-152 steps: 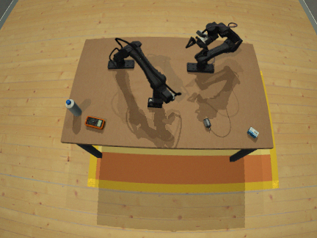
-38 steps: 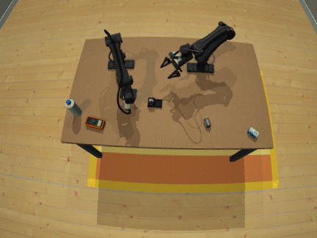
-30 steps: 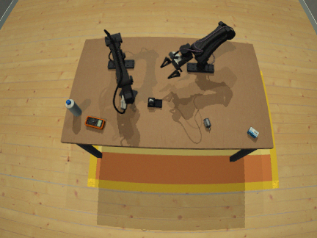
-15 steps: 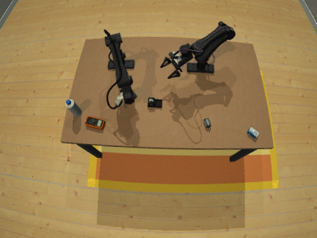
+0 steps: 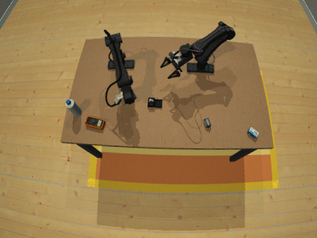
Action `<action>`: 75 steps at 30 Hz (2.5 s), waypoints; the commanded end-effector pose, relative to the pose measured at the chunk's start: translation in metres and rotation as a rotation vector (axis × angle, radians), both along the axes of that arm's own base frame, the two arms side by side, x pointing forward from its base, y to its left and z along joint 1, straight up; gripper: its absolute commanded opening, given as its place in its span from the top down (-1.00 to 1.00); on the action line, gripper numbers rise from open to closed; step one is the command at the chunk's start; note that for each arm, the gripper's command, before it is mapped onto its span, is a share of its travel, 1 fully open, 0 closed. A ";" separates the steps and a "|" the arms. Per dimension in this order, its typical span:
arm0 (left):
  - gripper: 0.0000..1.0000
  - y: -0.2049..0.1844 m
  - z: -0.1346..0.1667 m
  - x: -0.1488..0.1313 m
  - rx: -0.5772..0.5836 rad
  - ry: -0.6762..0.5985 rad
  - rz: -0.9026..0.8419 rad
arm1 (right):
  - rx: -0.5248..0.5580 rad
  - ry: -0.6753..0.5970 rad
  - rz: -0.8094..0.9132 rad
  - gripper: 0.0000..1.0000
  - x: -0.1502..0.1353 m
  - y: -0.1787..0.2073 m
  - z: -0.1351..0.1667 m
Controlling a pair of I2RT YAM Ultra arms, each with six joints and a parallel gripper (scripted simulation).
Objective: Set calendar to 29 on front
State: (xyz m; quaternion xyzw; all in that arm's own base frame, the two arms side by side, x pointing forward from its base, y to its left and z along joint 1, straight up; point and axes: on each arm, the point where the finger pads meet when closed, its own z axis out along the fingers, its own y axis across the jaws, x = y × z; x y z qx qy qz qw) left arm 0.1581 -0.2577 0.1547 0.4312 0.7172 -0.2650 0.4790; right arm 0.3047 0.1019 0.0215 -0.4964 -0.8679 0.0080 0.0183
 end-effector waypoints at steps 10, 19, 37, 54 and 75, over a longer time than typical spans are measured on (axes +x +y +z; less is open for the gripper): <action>-1.00 -0.002 0.007 0.001 -0.023 -0.013 -0.004 | 0.009 -0.035 -0.025 0.30 0.018 0.000 0.010; -1.00 -0.002 0.007 0.001 -0.023 -0.013 -0.004 | 0.016 -0.057 -0.025 0.30 0.022 0.001 0.007; -1.00 -0.002 0.007 0.001 -0.023 -0.013 -0.004 | 0.016 -0.054 -0.025 0.30 0.012 0.002 -0.001; -1.00 -0.002 0.007 0.001 -0.023 -0.013 -0.004 | 0.021 -0.073 -0.025 -0.28 0.012 -0.001 0.004; -1.00 -0.002 0.007 0.001 -0.023 -0.013 -0.004 | 0.028 -0.095 -0.025 -1.00 0.014 -0.005 0.067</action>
